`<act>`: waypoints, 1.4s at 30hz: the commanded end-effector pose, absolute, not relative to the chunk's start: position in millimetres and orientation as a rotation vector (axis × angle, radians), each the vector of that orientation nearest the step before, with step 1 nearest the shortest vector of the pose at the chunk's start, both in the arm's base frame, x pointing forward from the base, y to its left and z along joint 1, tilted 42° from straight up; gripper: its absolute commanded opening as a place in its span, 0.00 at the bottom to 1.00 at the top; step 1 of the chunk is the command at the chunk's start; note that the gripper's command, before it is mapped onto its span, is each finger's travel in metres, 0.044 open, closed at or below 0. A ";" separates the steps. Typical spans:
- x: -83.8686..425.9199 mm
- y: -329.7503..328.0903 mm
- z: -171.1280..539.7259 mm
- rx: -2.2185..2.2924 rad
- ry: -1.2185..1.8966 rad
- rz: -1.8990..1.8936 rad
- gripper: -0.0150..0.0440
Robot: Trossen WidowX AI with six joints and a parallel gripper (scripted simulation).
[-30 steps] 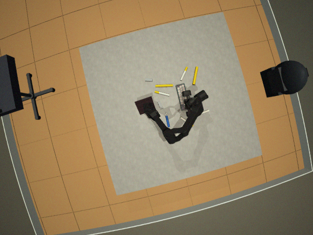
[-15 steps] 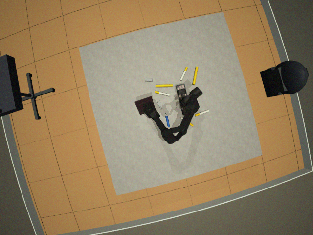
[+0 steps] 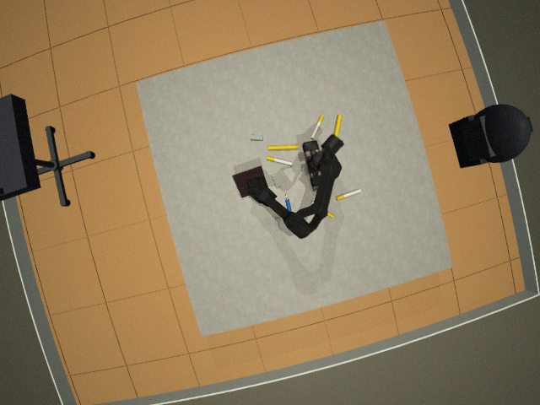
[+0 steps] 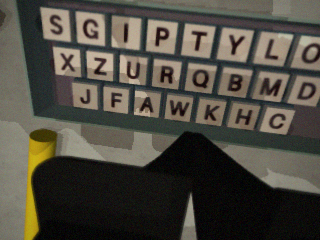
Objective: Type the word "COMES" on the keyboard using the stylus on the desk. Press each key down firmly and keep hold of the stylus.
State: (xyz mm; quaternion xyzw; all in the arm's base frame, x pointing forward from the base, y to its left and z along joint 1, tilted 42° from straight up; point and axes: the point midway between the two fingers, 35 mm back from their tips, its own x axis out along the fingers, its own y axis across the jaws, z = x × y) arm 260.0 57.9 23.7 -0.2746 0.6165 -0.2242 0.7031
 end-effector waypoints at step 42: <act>249.4 118.2 40.6 -0.618 1.375 -0.495 0.25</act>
